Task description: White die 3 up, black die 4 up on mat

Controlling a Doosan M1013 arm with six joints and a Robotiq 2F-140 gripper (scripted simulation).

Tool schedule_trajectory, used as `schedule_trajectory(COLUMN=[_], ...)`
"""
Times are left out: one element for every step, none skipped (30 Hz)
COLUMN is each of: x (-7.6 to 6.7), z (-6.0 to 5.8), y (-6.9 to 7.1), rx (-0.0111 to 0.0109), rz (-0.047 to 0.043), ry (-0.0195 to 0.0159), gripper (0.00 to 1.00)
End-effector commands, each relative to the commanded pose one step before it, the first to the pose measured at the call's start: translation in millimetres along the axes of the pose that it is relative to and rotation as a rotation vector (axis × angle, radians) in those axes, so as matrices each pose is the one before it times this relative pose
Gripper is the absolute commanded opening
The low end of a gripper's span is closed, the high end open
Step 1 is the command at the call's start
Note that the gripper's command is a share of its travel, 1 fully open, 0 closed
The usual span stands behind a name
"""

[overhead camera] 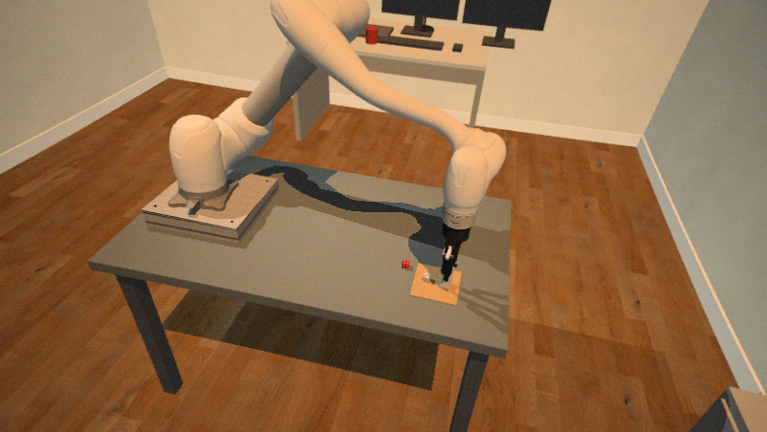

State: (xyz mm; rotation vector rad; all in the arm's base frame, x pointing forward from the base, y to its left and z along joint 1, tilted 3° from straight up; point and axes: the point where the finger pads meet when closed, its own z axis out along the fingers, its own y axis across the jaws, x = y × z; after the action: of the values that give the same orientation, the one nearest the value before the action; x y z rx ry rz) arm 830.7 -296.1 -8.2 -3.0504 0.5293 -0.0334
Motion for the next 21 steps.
schedule_trajectory(x=[-2.44,0.00,0.00,0.00,0.00,0.00,0.00,0.00,0.00,0.00,0.00,0.00,0.00,0.00,0.00,0.00,0.00,0.00,0.00,0.00,0.00], z=[4.05,0.30,0.00,0.00,0.28,0.26,0.23,0.19,0.15,0.12,0.08,0.04,0.02,0.00,0.00,0.00,0.00,0.00,0.00,0.00,0.00], y=[2.81,0.00,0.00,0.00,0.00,0.00,0.00,0.00,0.00,0.00,0.00,0.00,0.00,0.00,0.00,0.00,0.00,0.00,0.00,0.00,0.00], rx=[-0.00233,0.00000,0.00000,0.00000,0.00000,0.00000,0.00000,0.00000,0.00000,0.00000,0.00000,0.00000,0.00000,0.00000,0.00000,0.00000,0.00000,0.00000,0.00000,0.00000,0.00000], rz=[-0.00489,0.00000,0.00000,0.00000,0.00000,0.00000,0.00000,0.00000,0.00000,0.00000,0.00000,0.00000,0.00000,0.00000,0.00000,0.00000,0.00000,0.00000,0.00000,0.00000,0.00000], ry=[-0.00358,0.00000,0.00000,0.00000,0.00000,0.00000,0.00000,0.00000,0.00000,0.00000,0.00000,0.00000,0.00000,0.00000,0.00000,0.00000,0.00000,0.00000,0.00000,0.00000,0.00000], gripper=[0.18,0.18,0.18,0.18,0.18,0.18,0.18,0.18,0.18,0.18,0.18,0.18,0.18,0.18,0.18,0.18,0.18,0.18,0.18,0.18,0.18])
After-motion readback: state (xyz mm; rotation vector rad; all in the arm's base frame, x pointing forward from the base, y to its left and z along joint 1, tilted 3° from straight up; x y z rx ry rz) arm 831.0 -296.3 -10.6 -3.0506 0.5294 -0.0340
